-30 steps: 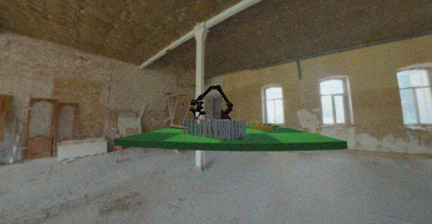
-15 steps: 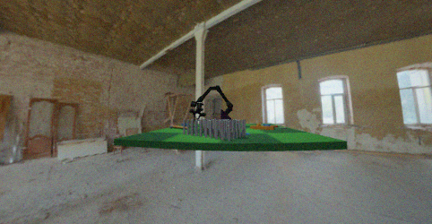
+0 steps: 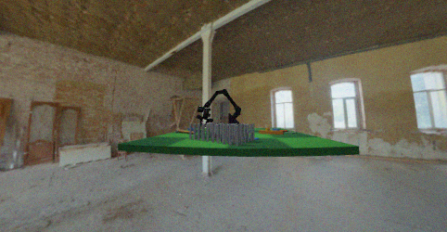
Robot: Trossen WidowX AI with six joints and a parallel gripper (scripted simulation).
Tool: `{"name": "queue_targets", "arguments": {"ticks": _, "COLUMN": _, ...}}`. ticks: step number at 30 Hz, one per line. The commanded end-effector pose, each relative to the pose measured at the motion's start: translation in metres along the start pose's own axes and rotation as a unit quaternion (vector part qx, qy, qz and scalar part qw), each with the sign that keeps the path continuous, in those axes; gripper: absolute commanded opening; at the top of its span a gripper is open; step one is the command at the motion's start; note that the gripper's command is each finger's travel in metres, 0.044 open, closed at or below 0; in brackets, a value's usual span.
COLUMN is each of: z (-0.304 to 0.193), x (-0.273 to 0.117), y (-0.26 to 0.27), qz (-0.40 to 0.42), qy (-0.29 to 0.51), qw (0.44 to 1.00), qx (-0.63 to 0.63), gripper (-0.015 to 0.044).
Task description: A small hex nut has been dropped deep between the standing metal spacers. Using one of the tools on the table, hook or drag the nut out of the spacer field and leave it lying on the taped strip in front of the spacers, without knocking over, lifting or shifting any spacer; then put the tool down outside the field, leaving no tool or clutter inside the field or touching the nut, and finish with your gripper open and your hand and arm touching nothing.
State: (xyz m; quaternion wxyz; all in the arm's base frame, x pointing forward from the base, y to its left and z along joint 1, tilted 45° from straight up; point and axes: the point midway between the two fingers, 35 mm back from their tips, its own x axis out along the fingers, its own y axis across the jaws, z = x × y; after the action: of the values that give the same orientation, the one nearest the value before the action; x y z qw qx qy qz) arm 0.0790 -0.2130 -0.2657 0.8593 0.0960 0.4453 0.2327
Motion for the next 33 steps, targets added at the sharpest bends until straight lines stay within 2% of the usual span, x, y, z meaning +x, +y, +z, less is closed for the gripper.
{"name": "queue_targets", "arguments": {"ticks": 1, "z": 0.000, "x": 0.007, "y": 0.006, "qz": 0.004, "qy": -0.005, "qw": 1.000, "qx": 0.006, "gripper": 0.0000}}
{"name": "queue_targets", "arguments": {"ticks": 33, "z": -0.010, "x": 0.041, "y": 0.025, "qz": 0.004, "qy": -0.005, "qw": 1.000, "qx": 0.006, "gripper": 0.0000}}
